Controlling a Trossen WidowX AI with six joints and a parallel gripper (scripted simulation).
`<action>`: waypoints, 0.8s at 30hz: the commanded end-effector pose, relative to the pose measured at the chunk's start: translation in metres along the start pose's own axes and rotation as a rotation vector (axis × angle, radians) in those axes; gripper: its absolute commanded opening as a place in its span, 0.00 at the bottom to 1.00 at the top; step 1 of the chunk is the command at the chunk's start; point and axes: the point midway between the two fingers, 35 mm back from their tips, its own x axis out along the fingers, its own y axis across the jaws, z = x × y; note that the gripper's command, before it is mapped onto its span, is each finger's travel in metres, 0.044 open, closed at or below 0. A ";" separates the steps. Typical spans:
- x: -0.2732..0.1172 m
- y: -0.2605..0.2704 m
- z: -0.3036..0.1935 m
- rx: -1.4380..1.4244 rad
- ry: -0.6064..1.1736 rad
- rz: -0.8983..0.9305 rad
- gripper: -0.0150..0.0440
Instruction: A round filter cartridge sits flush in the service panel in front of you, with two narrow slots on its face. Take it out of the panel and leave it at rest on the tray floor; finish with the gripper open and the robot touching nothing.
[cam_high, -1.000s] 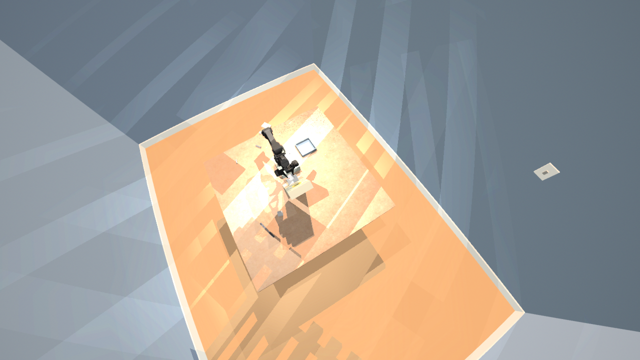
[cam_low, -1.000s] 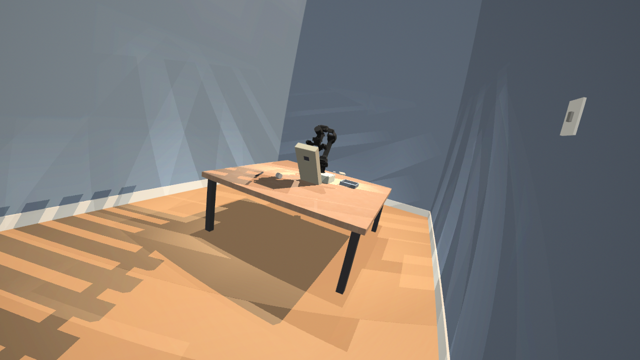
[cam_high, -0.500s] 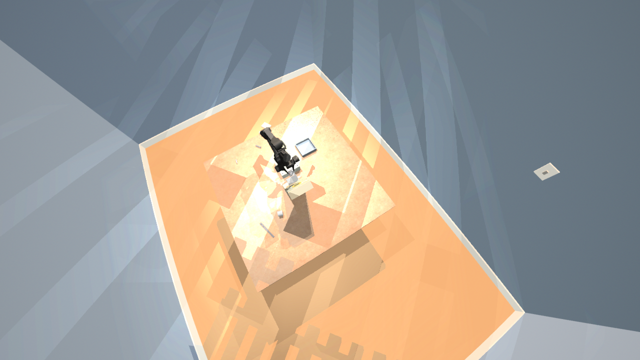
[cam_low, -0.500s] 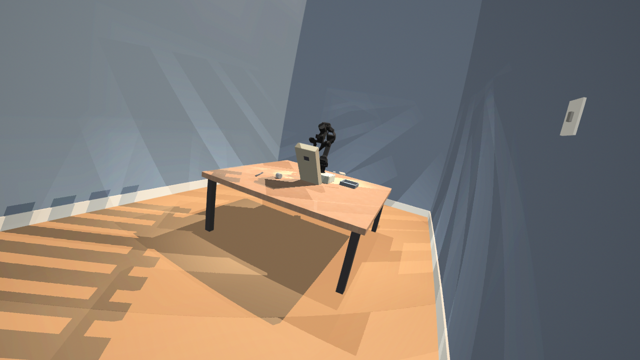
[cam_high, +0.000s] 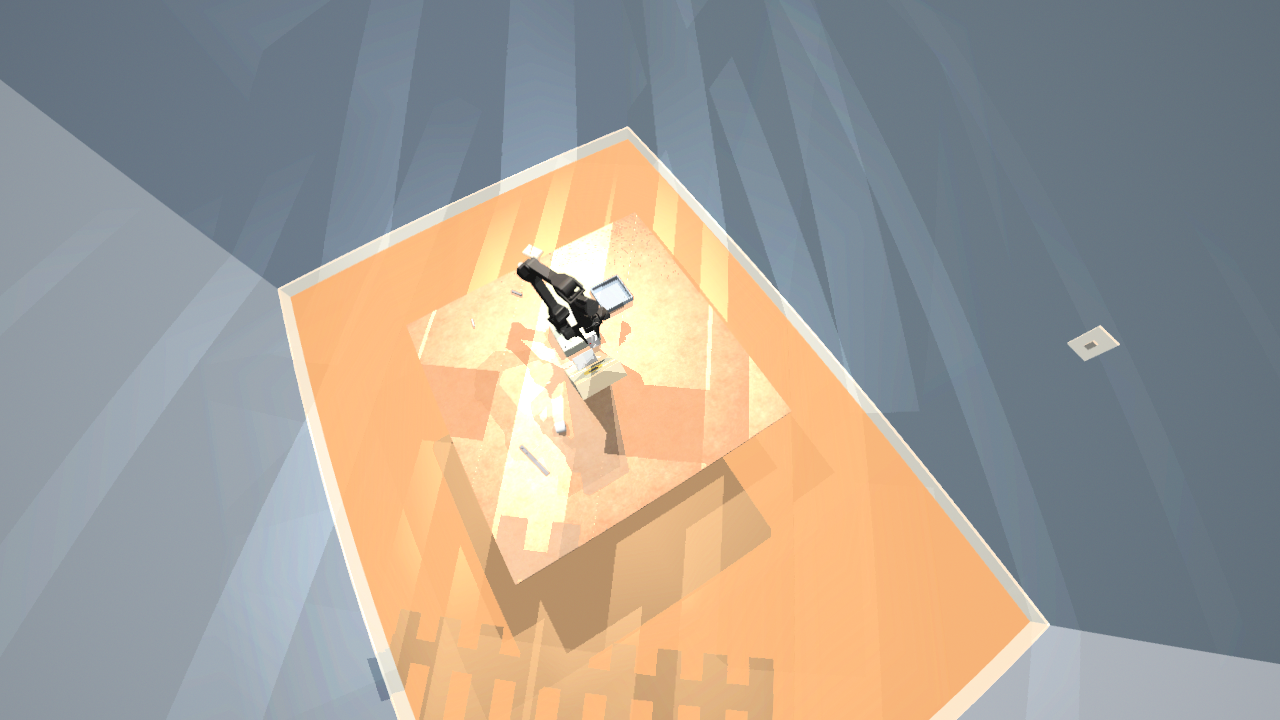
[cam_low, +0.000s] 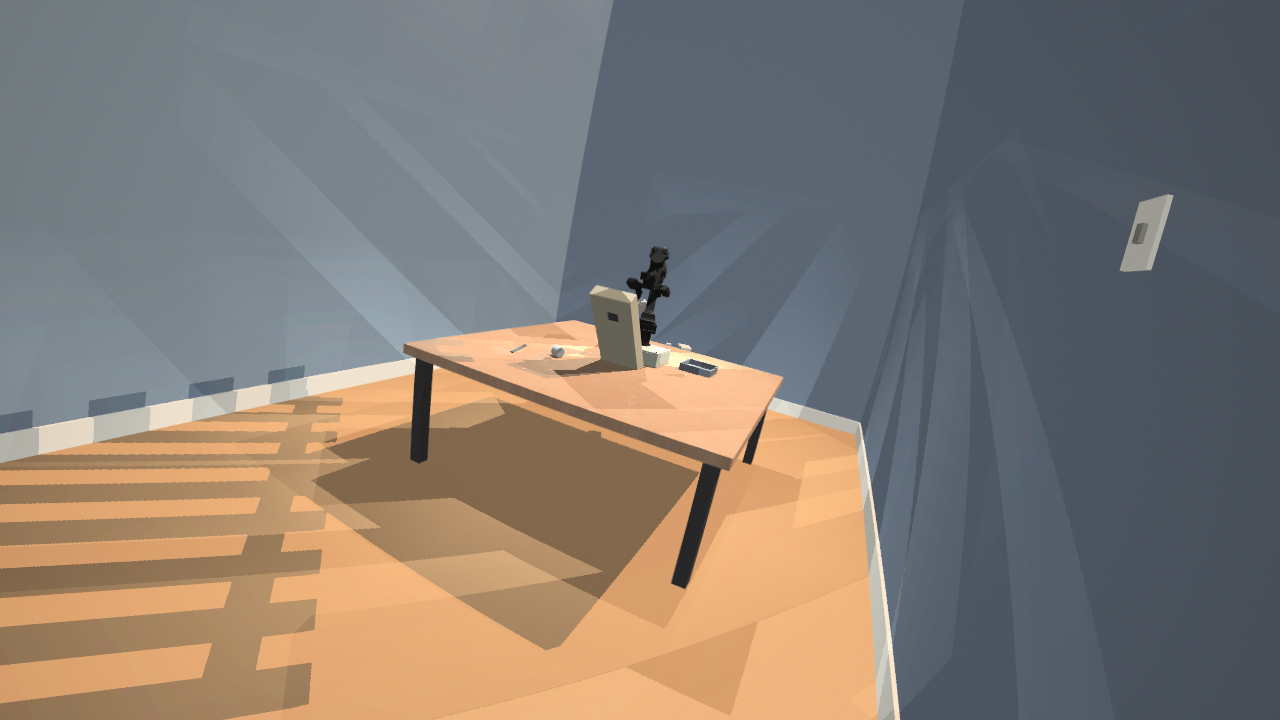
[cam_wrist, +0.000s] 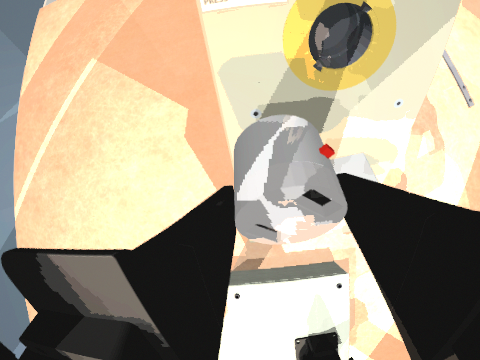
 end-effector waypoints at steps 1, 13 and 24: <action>0.000 0.010 0.001 0.003 -0.011 -0.001 0.25; -0.001 0.049 -0.010 -0.163 -0.001 0.095 0.25; -0.009 0.102 -0.034 -0.441 0.000 0.254 0.25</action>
